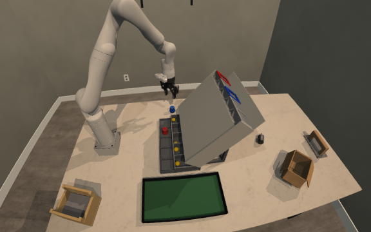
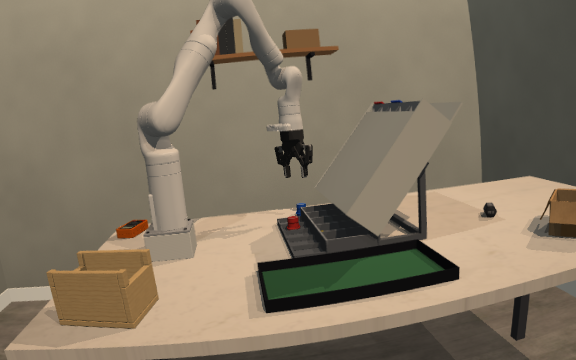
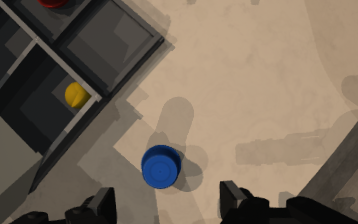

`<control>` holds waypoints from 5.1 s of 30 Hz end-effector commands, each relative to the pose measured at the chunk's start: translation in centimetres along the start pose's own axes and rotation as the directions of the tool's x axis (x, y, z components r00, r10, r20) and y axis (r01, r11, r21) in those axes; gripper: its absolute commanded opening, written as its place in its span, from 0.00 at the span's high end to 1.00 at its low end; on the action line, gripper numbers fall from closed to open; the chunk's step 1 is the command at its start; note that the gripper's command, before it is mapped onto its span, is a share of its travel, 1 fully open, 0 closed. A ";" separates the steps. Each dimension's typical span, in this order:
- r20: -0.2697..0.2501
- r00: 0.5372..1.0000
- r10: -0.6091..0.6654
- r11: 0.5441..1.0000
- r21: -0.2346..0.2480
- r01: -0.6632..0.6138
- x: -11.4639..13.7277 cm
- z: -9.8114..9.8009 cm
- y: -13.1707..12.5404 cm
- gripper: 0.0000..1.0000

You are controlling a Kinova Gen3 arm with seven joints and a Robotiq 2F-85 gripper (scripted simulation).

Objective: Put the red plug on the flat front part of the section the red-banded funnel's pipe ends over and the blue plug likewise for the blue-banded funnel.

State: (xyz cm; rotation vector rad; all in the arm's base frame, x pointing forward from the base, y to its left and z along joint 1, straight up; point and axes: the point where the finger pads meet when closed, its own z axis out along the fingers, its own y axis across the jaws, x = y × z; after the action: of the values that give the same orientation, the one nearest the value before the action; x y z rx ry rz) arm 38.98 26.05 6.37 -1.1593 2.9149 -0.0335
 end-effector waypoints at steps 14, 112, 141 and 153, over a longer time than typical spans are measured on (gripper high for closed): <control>0.007 0.853 -0.522 0.853 -0.011 0.522 -0.1 -0.1 0.1 0.30; 0.006 0.711 -0.703 0.711 -0.020 0.703 -0.1 11.6 -0.2 1.00; 0.001 0.704 -0.710 0.704 -0.014 0.710 -0.2 0.0 -0.5 1.00; -0.005 0.956 -0.293 0.956 -0.013 0.293 -0.2 0.2 -0.6 1.00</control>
State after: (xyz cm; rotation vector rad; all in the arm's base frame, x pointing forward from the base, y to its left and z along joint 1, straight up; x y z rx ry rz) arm 39.41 25.23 5.97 -1.8847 2.5423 0.0088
